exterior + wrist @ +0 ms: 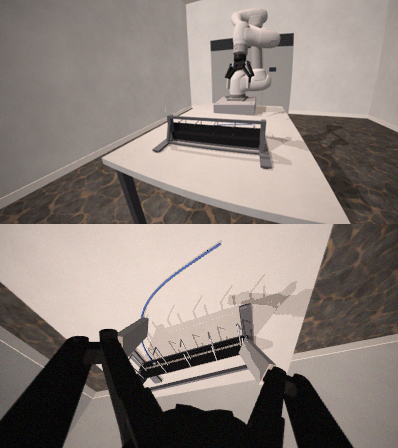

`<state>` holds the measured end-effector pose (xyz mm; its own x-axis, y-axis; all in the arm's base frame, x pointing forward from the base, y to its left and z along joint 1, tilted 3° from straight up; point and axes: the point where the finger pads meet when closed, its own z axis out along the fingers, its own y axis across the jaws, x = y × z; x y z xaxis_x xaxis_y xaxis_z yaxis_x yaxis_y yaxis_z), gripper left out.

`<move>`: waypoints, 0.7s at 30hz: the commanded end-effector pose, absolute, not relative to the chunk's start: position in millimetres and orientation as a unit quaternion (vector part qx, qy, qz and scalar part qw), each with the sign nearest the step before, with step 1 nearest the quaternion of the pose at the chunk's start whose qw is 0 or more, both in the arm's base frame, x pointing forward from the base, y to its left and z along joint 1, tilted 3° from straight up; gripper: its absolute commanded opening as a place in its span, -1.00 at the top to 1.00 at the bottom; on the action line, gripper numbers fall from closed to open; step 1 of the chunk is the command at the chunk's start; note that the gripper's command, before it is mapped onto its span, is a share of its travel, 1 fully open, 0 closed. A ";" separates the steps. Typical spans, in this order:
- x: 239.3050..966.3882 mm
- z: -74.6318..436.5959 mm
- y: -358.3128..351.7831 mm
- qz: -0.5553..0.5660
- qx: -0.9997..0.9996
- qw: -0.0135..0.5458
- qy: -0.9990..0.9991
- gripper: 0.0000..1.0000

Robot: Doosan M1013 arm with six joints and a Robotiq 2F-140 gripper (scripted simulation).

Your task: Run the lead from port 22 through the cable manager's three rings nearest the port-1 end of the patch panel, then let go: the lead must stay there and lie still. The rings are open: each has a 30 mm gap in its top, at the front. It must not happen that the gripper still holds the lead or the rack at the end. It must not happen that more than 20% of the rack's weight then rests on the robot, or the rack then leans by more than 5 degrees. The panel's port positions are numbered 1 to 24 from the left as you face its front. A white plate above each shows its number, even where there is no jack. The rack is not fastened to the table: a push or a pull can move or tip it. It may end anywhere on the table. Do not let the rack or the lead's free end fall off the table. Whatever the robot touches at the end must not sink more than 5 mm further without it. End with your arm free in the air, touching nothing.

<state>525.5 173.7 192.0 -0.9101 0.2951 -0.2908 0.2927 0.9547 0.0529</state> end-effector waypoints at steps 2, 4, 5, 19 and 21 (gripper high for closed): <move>522.1 174.2 157.3 0.009 0.249 0.125 0.960 -1.00; 520.6 167.7 151.3 0.010 0.285 0.116 0.951 -1.00; 520.6 167.7 151.3 0.010 0.285 0.116 0.951 -1.00; 506.0 124.0 110.8 0.006 0.531 0.052 0.846 -1.00; 503.5 118.3 105.6 0.003 0.562 0.044 0.826 -1.00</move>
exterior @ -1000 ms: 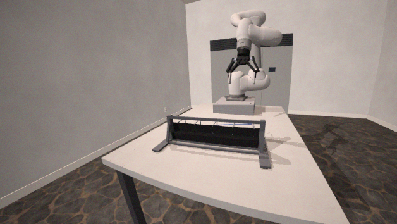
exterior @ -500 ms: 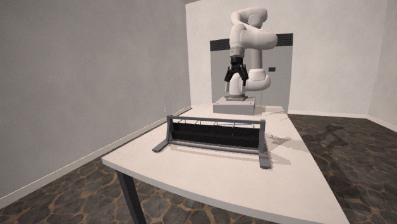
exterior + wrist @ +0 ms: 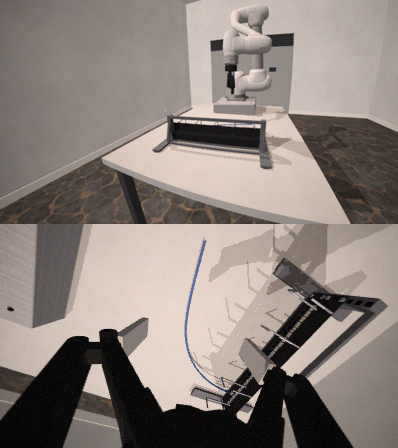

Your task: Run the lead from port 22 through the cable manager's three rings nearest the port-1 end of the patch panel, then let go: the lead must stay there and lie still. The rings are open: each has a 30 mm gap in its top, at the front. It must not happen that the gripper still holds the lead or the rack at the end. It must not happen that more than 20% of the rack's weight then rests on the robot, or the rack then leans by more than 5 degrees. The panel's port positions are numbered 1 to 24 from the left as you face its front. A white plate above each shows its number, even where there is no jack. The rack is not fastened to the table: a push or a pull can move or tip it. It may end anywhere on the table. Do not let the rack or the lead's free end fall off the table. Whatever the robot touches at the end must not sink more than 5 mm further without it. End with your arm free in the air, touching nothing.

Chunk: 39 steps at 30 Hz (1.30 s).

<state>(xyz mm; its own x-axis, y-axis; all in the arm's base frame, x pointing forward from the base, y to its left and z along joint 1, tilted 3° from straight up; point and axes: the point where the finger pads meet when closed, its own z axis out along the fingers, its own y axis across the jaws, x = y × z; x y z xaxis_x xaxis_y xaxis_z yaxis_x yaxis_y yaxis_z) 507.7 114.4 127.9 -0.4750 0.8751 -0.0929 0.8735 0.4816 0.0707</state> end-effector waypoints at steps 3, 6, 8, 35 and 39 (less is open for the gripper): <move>501.7 114.5 102.0 0.002 0.584 0.038 0.811 -1.00; 499.3 109.7 97.7 -0.001 0.610 0.031 0.792 -1.00; 499.3 109.5 97.5 -0.001 0.611 0.030 0.791 -1.00; 499.3 109.5 97.5 -0.001 0.611 0.030 0.791 1.00; 499.3 109.5 97.5 -0.001 0.611 0.030 0.791 1.00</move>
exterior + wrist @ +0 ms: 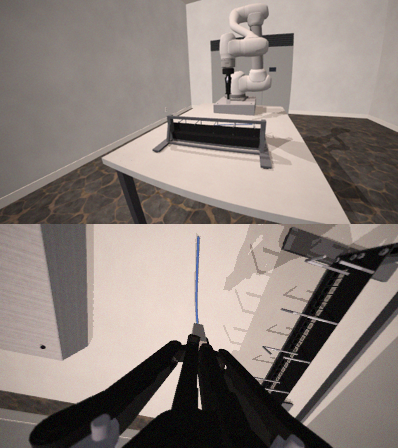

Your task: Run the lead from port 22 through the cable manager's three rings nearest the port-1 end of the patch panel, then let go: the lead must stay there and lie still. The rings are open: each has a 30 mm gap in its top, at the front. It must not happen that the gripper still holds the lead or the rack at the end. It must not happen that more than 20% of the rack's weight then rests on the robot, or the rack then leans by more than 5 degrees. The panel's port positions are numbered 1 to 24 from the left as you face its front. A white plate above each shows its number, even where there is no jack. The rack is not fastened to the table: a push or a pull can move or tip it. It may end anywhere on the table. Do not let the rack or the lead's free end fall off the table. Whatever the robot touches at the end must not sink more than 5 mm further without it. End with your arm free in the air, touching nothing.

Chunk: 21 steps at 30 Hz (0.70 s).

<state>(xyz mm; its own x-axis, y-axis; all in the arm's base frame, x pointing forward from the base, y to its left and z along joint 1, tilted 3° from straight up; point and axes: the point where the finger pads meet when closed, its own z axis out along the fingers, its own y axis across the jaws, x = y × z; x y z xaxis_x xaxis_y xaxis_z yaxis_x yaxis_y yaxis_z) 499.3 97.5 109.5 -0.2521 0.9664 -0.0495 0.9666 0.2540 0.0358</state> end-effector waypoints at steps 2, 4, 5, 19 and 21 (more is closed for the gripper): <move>499.3 109.5 97.5 -0.001 0.611 0.030 0.791 1.00; 499.3 109.5 97.5 -0.001 0.611 0.030 0.791 1.00; 499.3 109.5 97.5 -0.001 0.611 0.030 0.791 1.00; 493.9 108.3 109.9 -0.001 0.519 0.031 0.854 0.60; 493.9 108.3 109.9 -0.001 0.519 0.031 0.854 0.60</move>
